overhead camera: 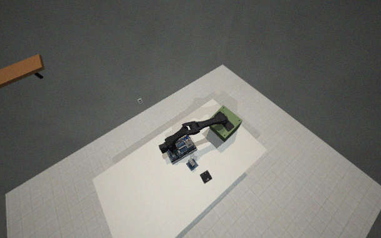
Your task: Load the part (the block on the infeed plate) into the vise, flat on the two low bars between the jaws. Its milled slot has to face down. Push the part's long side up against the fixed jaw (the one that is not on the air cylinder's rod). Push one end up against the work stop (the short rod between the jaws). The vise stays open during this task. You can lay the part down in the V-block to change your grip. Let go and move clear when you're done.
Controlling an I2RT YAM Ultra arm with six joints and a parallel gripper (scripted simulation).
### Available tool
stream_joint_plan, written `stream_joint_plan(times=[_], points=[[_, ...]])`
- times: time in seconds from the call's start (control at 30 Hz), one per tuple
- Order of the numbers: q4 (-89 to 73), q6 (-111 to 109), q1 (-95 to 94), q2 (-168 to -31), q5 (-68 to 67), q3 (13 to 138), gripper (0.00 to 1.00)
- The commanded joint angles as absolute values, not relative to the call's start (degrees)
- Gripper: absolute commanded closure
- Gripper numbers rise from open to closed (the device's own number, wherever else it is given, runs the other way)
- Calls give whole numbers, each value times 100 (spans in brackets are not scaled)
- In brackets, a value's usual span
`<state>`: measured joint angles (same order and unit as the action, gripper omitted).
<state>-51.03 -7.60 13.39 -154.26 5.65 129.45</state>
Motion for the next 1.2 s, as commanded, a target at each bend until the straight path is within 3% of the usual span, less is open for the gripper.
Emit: stream_joint_plan(times=[0.0, 1.17], points=[[-5018, -731, 1315, -15226, 553, 13160, 100], [-4999, -729, 1309, -15264, 552, 13175, 100]])
